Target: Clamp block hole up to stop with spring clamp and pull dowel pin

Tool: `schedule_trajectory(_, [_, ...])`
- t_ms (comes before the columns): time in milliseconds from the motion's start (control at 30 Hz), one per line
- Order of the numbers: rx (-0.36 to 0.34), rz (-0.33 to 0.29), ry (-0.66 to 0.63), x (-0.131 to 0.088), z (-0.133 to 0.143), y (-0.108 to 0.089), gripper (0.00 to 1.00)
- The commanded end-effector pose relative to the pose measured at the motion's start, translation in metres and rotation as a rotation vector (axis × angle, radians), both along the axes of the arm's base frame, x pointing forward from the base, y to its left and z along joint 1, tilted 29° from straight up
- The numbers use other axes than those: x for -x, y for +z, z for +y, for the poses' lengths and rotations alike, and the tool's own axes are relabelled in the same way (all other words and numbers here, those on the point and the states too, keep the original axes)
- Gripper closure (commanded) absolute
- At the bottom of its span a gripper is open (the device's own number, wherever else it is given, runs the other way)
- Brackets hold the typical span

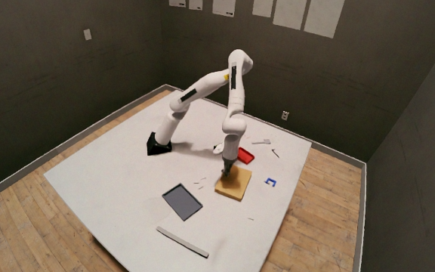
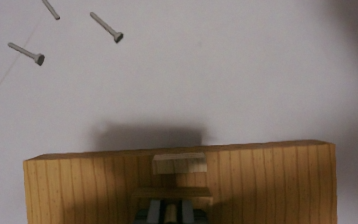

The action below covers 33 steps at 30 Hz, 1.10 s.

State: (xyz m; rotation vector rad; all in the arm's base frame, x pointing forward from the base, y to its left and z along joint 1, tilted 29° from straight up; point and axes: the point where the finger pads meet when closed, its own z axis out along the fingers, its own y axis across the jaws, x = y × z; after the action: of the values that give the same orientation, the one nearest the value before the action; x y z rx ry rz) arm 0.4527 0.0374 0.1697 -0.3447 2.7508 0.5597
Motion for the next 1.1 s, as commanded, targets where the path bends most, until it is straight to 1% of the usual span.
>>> schedule_trajectory(0, [0.002,-0.001,0.007,0.0035,-0.0013,0.0002,0.90])
schedule_trajectory(1067, [0.011,-0.017,0.040,0.0096,-0.0035,-0.0026,0.90])
